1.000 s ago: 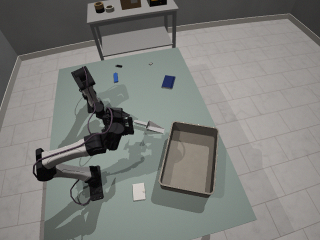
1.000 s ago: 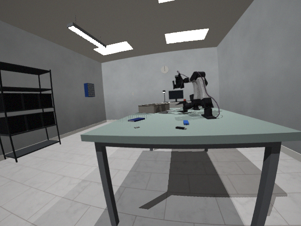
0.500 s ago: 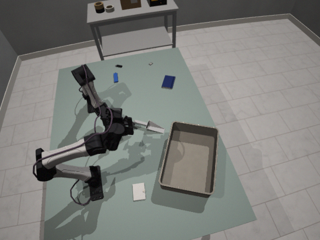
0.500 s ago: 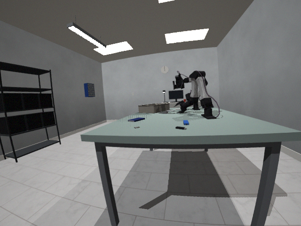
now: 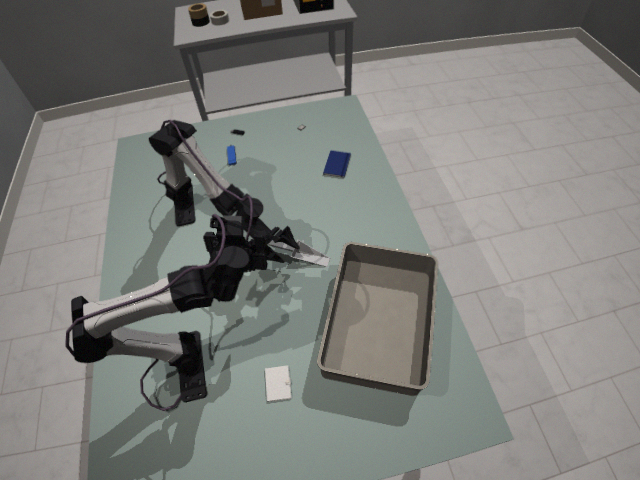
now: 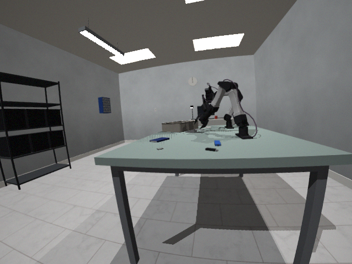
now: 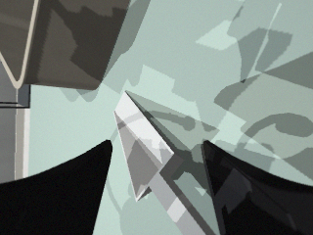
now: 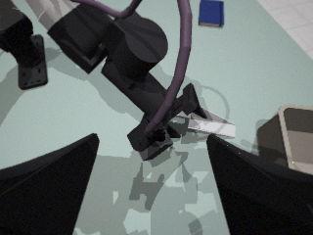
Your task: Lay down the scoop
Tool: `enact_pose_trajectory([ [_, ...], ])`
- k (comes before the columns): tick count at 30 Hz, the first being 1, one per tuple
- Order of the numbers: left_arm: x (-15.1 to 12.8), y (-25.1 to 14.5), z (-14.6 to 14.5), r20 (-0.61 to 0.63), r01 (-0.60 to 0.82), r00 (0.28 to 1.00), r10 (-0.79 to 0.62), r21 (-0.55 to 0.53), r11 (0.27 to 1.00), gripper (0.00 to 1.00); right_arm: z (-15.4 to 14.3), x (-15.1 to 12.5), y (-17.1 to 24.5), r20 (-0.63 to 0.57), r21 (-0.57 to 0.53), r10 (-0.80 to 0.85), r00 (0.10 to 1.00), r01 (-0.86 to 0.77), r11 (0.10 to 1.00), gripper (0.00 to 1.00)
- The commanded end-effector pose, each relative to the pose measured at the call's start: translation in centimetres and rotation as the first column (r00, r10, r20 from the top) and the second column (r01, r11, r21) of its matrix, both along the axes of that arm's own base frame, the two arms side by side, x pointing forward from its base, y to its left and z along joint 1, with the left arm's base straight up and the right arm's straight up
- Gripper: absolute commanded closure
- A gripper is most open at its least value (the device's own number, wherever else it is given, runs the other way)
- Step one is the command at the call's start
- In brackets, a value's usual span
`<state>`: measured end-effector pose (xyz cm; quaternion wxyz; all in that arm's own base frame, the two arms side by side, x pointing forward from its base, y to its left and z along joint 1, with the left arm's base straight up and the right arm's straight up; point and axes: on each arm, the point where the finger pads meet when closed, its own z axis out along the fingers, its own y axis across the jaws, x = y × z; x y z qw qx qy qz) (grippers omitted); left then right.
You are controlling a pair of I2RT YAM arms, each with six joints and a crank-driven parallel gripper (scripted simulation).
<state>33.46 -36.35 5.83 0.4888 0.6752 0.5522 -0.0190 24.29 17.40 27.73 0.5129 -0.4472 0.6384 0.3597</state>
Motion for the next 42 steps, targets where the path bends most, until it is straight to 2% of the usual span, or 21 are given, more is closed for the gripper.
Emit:
enact_pose_trajectory([
  [1, -1.6, -0.5, -0.5, -0.265, 0.071, 0.962, -0.067, 0.005, 0.997, 0.21, 0.2, 0.1, 0.0, 0.007, 0.000, 0.003, 1.000, -0.003, 1.000, 0.00],
  [4, -0.9, 0.3, 0.7, -0.407, 0.044, 0.912, -0.055, -0.037, 0.998, 0.21, 0.2, 0.1, 0.0, 0.007, 0.000, 0.003, 1.000, -0.003, 1.000, 0.00],
  [7, 0.1, 1.3, 1.6, -0.498, 0.008, 0.866, -0.042, -0.070, 0.997, 0.21, 0.2, 0.1, 0.0, 0.007, 0.000, 0.003, 1.000, -0.003, 1.000, 0.00],
  [14, 2.3, 3.7, 2.8, -0.630, -0.080, 0.777, -0.010, -0.115, 0.990, 0.21, 0.2, 0.1, 0.0, 0.007, 0.000, 0.003, 1.000, -0.003, 1.000, 0.00],
  [20, 3.4, 4.3, 3.0, -0.642, -0.100, 0.767, -0.002, -0.122, 0.987, 0.21, 0.3, 0.8, -0.1, 0.009, 0.000, -0.028, 1.000, 0.028, 1.000, 0.00],
  [22, 4.0, 4.4, 3.6, -0.622, -0.103, 0.783, 0.000, -0.130, 0.986, 0.21, 0.4, 1.4, -0.4, 0.007, -0.004, -0.064, 0.998, 0.064, 0.998, 0.00],
  [24, 3.7, 4.6, 3.8, -0.626, -0.100, 0.780, 0.001, -0.123, 0.987, 0.21, 0.5, 2.0, -0.6, 0.005, -0.005, -0.104, 0.995, 0.104, 0.995, 0.00],
  [31, 2.7, 5.3, 7.6, -0.621, -0.111, 0.784, 0.008, -0.128, 0.986, 0.21, 1.3, 3.4, -1.1, 0.011, 0.014, -0.186, 0.982, 0.186, 0.982, 0.00],
  [37, 2.9, 4.9, 9.3, -0.595, -0.119, 0.804, 0.005, -0.152, 0.981, 0.21, 1.6, 3.9, -1.3, 0.013, 0.022, -0.210, 0.978, 0.210, 0.978, 0.00],
  [42, 2.9, 4.9, 9.4, -0.589, -0.110, 0.808, -0.003, -0.156, 0.982, 0.21, 1.6, 3.9, -1.3, 0.013, 0.023, -0.213, 0.977, 0.213, 0.977, 0.00],
])
